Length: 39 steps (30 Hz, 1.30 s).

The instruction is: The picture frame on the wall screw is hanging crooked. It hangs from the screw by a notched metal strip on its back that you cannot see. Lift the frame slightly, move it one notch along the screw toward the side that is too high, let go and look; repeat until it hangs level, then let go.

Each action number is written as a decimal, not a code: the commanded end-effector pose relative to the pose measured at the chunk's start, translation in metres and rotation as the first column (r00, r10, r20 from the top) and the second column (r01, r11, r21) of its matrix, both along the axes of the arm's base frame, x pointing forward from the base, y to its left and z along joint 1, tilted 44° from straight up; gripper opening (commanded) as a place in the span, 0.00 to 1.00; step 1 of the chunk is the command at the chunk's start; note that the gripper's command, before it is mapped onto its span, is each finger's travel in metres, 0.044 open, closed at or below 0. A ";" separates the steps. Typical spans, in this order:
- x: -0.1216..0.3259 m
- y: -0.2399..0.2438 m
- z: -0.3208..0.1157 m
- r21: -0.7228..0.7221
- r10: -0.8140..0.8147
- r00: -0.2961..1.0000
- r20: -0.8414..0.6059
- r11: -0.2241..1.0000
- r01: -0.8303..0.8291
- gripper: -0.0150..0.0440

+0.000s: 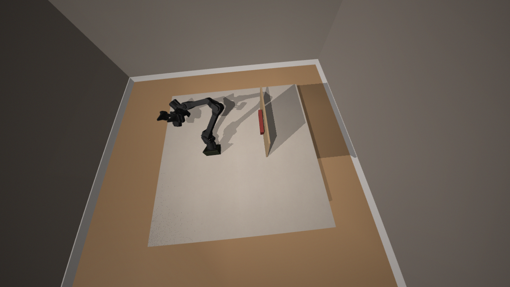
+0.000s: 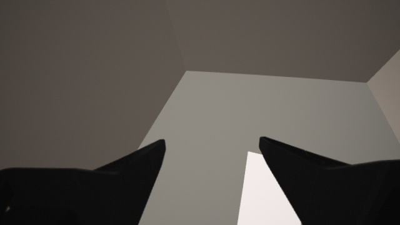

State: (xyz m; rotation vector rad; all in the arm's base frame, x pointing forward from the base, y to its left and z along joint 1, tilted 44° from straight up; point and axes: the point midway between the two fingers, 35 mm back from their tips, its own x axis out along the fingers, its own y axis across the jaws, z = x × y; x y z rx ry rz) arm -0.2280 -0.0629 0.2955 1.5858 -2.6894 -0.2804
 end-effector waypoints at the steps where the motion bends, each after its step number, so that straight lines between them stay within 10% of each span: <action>1: 0.000 0.002 0.000 0.002 -0.010 1.000 -0.001 1.000 0.010 0.89; 6: -0.005 0.051 -0.005 0.040 -0.258 0.966 -0.024 0.965 0.258 0.69; 22: 0.063 0.214 -0.024 0.126 -0.921 0.379 -0.087 0.367 0.922 0.69; 39: 0.237 0.280 -0.044 0.164 -0.818 -0.554 -0.154 -0.574 0.802 0.69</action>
